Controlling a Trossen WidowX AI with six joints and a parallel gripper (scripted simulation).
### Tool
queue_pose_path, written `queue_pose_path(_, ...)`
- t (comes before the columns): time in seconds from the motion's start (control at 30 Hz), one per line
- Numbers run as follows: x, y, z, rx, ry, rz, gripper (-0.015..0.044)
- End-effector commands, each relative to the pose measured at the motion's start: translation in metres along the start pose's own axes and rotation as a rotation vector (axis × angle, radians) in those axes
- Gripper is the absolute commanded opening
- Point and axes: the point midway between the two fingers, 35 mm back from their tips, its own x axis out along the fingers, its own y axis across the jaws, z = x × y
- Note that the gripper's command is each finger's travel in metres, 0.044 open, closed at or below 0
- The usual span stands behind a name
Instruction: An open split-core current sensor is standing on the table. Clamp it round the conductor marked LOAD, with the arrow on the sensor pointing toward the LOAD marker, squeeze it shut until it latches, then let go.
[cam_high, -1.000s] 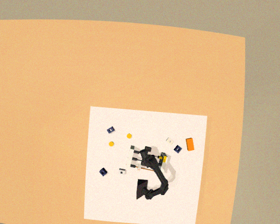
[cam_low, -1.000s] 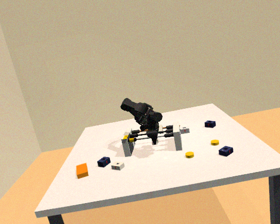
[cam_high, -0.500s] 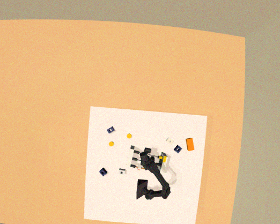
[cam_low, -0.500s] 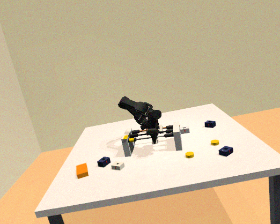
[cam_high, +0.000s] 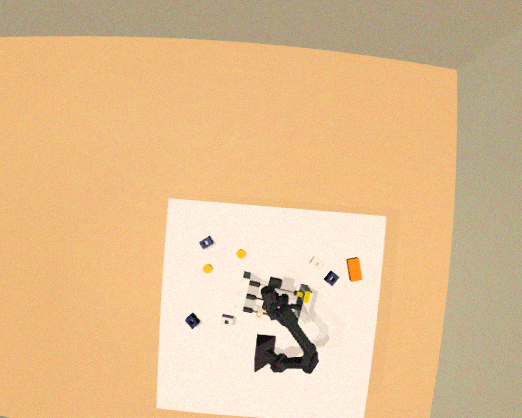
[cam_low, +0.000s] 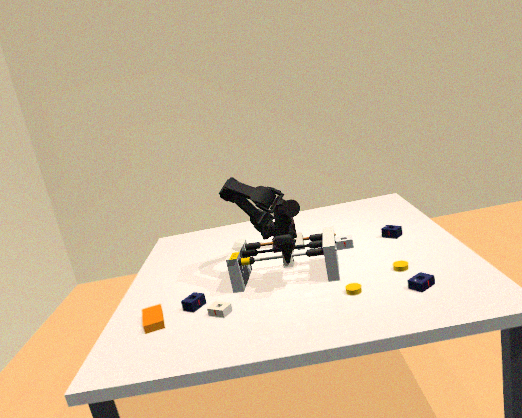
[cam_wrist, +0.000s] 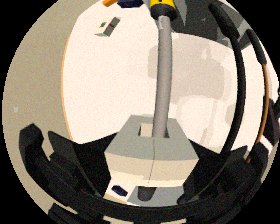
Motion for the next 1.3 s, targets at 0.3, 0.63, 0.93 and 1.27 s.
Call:
queue_pose_path(0.3, 0.0011, -0.0003, 0.0001, -0.001, -0.002, -0.003, 0.0079)
queue_pose_path(0.63, 0.0011, -0.0003, 0.0001, -0.001, -0.002, -0.003, 0.0341)
queue_pose_path(0.93, 0.0007, -0.0002, 0.0001, -0.001, -0.001, -0.002, 0.032)
queue_pose_path(1.27, 0.0007, -0.0002, 0.0001, -0.001, -0.001, -0.002, 0.0253)
